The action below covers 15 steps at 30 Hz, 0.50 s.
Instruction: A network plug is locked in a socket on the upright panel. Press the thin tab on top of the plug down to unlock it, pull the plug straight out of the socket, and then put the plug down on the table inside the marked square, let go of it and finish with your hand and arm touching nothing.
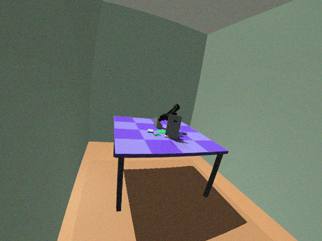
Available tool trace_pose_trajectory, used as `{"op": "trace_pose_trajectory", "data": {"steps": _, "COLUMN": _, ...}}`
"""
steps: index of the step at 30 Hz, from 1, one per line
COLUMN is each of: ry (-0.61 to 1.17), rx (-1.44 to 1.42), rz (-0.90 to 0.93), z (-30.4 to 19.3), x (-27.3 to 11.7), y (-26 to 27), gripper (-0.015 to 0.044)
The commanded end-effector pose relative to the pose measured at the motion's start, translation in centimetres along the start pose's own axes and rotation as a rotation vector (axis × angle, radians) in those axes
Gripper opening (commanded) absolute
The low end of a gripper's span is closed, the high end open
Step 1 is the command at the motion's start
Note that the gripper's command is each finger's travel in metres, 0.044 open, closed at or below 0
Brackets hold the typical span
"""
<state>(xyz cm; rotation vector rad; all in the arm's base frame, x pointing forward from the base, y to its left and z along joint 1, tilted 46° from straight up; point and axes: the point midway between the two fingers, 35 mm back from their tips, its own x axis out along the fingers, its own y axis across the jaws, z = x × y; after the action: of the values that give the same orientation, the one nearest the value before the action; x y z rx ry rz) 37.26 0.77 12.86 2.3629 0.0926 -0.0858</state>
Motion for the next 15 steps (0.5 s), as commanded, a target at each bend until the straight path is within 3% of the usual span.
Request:
{"op": "trace_pose_trajectory", "data": {"steps": 1, "ry": 0.001, "rx": -0.005, "rz": -0.004, "z": 0.01, "x": 0.03, "y": -0.1, "gripper": 0.0037}}
{"op": "trace_pose_trajectory", "data": {"steps": 7, "ry": 0.001, "rx": -0.005, "rz": -0.004, "z": 0.01, "x": 0.03, "y": -0.1, "gripper": 0.0}}
{"op": "trace_pose_trajectory", "data": {"steps": 15, "ry": 0.001, "rx": -0.005, "rz": -0.004, "z": -0.04, "x": -0.15, "y": -0.1, "gripper": 0.0}}
